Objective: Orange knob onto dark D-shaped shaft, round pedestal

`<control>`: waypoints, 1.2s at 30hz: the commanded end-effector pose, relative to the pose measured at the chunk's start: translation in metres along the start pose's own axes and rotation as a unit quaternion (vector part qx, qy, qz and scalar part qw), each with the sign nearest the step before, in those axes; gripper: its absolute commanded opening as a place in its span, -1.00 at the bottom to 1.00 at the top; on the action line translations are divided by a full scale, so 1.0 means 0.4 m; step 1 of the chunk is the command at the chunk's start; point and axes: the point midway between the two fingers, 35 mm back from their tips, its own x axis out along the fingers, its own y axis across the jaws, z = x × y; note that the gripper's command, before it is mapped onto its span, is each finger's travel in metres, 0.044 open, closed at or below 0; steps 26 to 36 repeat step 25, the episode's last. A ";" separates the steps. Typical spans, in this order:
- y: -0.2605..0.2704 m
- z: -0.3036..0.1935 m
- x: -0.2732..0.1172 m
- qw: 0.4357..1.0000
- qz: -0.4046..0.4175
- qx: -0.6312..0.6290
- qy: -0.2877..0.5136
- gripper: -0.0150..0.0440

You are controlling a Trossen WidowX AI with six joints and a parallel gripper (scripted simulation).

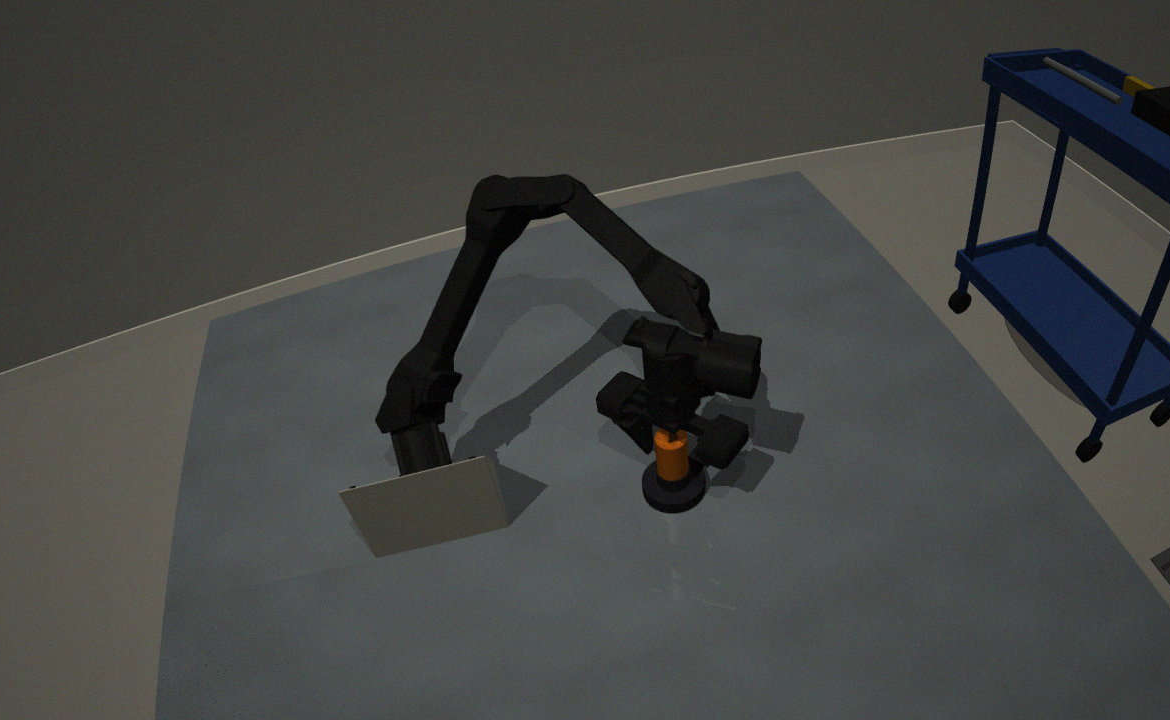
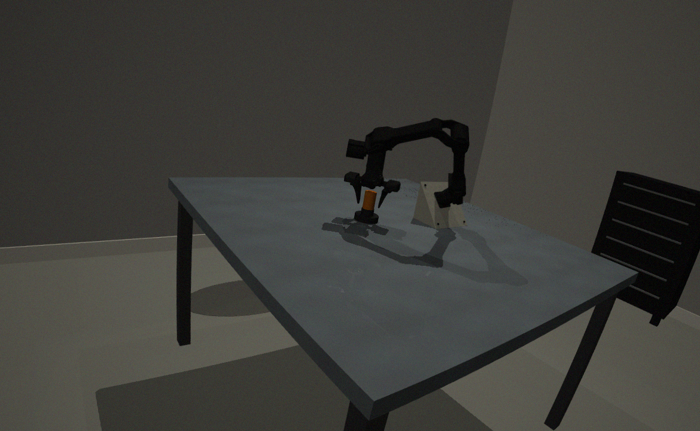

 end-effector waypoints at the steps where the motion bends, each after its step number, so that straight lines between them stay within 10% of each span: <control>1: -0.001 0.000 -0.001 1.000 -0.001 -0.002 0.000 1.00; 8: -0.002 0.001 -0.009 1.000 -0.002 -0.001 -0.001 1.00; 15: 0.000 -0.003 -0.236 1.000 -0.002 0.001 0.001 1.00; 36: -0.007 0.004 -0.242 1.000 -0.001 0.000 0.002 1.00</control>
